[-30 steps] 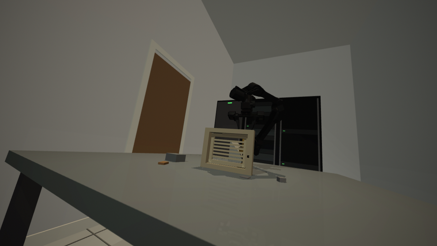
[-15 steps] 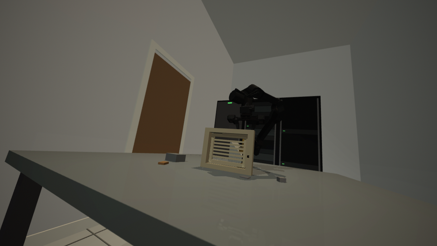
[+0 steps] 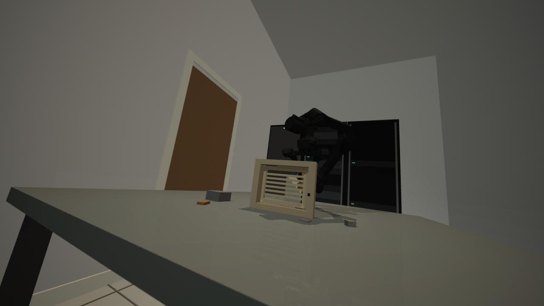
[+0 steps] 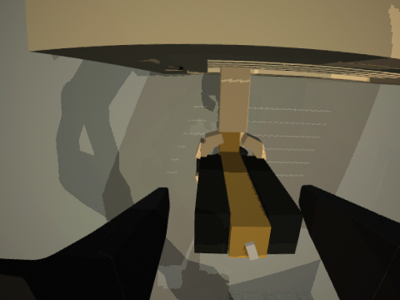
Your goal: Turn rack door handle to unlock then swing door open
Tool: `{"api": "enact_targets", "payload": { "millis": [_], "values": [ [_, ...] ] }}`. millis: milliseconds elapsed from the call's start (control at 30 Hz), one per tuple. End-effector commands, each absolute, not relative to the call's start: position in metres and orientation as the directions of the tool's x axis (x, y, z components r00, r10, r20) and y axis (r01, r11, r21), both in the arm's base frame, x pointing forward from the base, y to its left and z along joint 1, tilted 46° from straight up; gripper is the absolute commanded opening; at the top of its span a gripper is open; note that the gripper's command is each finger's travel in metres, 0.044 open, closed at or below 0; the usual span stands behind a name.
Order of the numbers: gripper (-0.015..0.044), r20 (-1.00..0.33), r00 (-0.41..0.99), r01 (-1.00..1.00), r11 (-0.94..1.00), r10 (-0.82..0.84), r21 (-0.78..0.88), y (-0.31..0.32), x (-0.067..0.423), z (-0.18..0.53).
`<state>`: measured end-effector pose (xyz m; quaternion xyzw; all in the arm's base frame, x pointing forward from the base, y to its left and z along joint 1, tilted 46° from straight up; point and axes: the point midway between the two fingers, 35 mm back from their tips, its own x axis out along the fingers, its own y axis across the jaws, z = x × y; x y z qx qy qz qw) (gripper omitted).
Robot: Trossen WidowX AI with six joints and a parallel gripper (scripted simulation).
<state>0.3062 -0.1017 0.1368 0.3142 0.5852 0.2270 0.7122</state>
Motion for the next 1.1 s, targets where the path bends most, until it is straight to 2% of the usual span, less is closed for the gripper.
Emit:
{"api": "enact_targets", "payload": {
  "millis": [0,267,500,933,1067],
  "values": [
    [0.0294,-0.697,0.183,0.065,0.699,0.693,0.712,-0.0961,0.3072,0.1291],
    [0.0294,-0.706,0.150,0.082,0.703,0.692,0.706,-0.0886,0.3092,0.1222],
    [0.0111,-0.706,0.150,0.082,0.703,0.692,0.706,-0.0886,0.3092,0.1222],
    [0.0024,-0.706,0.150,0.082,0.703,0.692,0.706,-0.0886,0.3092,0.1222],
    [0.0023,-0.706,0.150,0.074,0.704,0.692,0.706,-0.0886,0.3092,0.1222]
  ]
}}
